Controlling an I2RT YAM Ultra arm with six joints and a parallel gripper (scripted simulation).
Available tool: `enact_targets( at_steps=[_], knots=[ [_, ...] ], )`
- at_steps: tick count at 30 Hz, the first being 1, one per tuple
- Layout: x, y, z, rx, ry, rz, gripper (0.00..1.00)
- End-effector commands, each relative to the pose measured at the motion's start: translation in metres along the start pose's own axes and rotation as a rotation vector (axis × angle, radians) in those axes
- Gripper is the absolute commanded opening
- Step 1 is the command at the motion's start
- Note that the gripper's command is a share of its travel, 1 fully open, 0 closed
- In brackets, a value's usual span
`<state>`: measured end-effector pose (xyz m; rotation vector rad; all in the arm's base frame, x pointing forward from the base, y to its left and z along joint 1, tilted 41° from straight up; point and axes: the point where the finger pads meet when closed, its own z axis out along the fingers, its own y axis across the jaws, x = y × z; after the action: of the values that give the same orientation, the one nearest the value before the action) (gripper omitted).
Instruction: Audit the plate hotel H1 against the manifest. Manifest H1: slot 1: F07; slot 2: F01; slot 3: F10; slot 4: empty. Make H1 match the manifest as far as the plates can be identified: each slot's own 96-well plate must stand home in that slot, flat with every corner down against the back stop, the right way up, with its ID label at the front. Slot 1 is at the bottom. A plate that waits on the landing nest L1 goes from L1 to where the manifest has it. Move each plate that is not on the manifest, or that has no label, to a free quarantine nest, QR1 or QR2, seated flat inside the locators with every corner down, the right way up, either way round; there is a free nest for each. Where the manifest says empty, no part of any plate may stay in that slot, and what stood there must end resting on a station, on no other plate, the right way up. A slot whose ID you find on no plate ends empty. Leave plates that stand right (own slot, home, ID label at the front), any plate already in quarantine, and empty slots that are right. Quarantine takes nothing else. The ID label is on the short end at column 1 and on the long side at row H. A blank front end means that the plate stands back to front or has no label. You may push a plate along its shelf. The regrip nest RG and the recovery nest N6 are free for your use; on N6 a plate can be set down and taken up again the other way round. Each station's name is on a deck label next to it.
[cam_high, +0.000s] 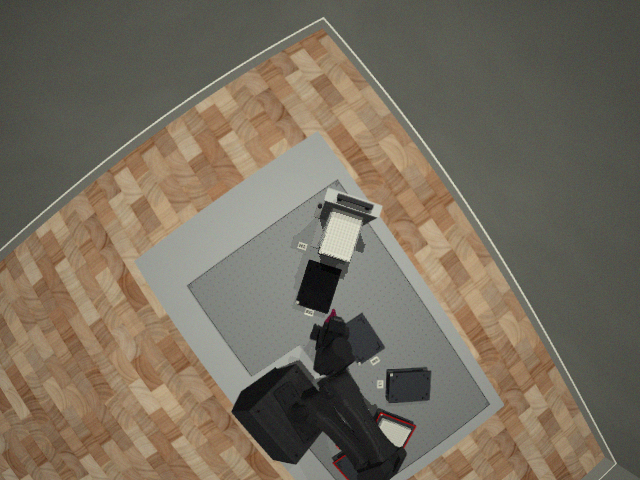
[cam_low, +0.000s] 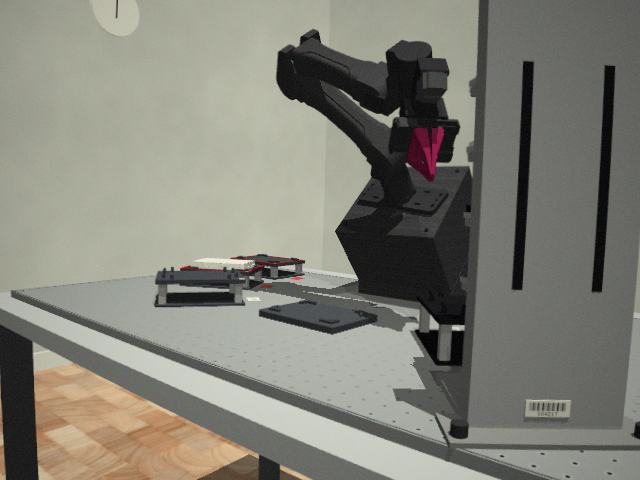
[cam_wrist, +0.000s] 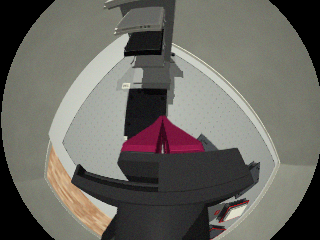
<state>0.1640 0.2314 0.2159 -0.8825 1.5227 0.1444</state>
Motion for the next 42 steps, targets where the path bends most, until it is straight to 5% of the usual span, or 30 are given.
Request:
enact_targets(
  at_steps=[1, 23, 24, 42],
  knots=[
    [-0.010, 0.001, 0.000, 0.036, -0.024, 0.040, 0.00],
    [-0.023, 0.052, 0.013, 0.034, -0.024, 0.041, 0.00],
    [-0.025, 0.052, 0.010, 0.034, -0.024, 0.041, 1.00],
    [-0.062, 0.052, -0.028, 0.034, -0.022, 0.041, 1.00]
  ],
)
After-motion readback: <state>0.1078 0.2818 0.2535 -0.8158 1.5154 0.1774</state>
